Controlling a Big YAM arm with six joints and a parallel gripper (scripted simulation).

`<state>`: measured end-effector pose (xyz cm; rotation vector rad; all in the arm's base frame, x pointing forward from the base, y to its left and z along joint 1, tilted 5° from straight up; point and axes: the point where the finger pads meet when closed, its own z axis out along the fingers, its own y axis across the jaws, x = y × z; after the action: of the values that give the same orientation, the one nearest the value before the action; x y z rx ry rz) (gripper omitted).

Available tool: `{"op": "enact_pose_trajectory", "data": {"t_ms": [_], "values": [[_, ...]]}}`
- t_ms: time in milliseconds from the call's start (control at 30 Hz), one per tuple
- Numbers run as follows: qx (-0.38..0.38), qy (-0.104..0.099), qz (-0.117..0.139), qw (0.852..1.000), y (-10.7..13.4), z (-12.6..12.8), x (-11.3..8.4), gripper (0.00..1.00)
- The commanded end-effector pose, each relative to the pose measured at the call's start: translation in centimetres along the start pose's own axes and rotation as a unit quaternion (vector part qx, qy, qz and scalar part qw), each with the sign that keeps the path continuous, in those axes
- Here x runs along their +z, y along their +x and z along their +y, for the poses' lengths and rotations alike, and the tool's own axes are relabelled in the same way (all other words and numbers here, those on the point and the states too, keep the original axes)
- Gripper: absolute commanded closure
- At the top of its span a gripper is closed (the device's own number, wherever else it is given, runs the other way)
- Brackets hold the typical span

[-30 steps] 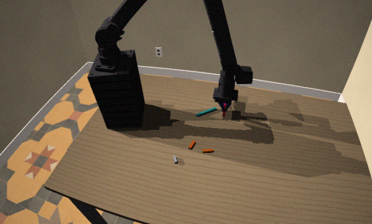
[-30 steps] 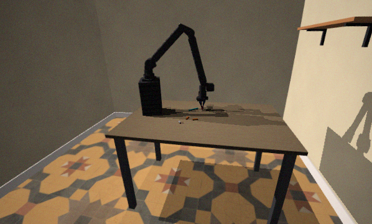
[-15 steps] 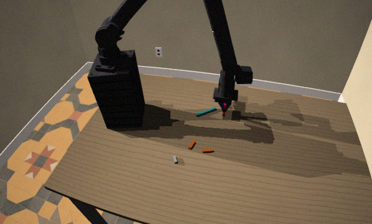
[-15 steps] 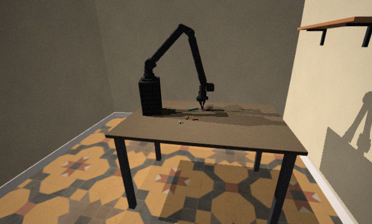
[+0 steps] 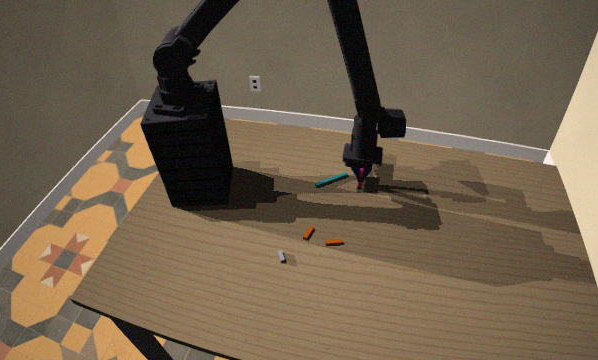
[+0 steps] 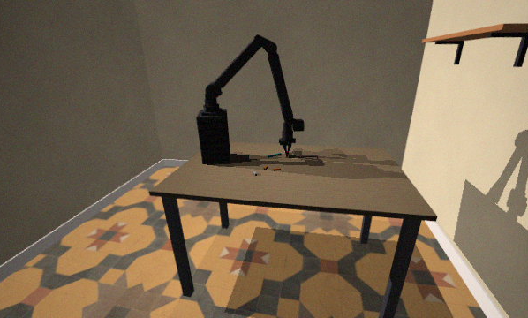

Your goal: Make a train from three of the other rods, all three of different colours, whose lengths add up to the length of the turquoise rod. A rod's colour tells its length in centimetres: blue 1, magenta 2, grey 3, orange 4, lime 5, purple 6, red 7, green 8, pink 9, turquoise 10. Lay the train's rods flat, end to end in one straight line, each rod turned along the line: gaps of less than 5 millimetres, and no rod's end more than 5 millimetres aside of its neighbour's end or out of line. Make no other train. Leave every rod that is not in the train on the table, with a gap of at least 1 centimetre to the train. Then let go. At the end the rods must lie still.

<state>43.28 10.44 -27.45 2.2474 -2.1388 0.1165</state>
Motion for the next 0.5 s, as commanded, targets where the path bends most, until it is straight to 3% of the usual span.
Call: {"op": "enact_pose_trajectory", "data": {"t_ms": [0,467], "values": [[0.001,0.011,-0.003,1.0,0.02,-1.08,0.78,0.96],[0.001,0.011,-0.003,1.0,0.02,-1.11,1.05,0.96]]}}
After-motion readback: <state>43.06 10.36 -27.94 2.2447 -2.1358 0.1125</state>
